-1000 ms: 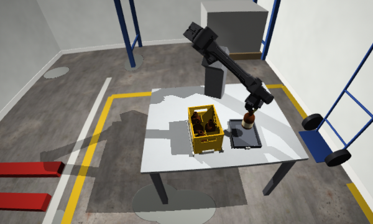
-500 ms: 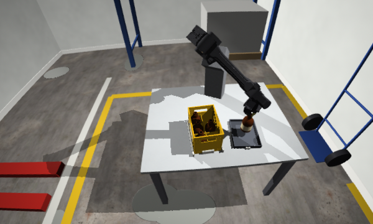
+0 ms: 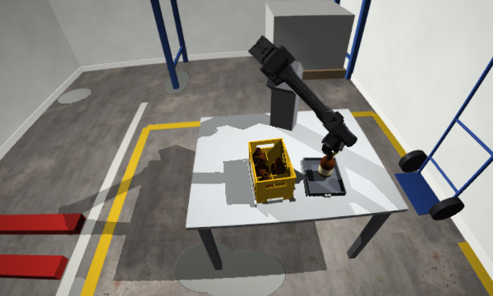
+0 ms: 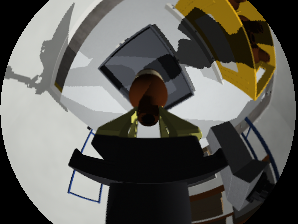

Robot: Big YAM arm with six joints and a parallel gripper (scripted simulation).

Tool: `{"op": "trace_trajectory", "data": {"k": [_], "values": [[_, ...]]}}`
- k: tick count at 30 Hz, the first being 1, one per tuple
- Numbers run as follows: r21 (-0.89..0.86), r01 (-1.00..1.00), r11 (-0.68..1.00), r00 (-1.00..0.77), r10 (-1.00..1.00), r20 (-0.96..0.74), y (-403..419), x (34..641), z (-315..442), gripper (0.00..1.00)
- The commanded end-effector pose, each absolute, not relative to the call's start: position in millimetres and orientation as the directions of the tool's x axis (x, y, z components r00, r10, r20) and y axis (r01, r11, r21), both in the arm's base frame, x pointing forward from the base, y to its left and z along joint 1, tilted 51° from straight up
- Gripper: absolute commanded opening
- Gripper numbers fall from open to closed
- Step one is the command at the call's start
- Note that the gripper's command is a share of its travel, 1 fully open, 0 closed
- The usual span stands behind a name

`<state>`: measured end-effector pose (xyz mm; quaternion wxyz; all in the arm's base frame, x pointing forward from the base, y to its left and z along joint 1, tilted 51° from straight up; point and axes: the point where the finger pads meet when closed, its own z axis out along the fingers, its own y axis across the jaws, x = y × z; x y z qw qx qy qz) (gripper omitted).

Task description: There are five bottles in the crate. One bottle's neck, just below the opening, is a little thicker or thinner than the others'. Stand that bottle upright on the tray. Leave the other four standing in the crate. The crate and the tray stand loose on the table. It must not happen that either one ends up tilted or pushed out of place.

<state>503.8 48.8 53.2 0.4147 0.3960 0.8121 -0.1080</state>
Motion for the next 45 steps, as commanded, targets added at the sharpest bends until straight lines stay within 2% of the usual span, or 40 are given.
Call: {"op": "trace_trajectory", "data": {"k": [1,45], "values": [[0.17,0.724,0.669,-0.332,0.554,-0.764,49.2,511.8,61.2,0.0],[0.156,0.724,0.672,-0.345,0.549,-0.762,50.7,510.5,56.0,0.0]]}}
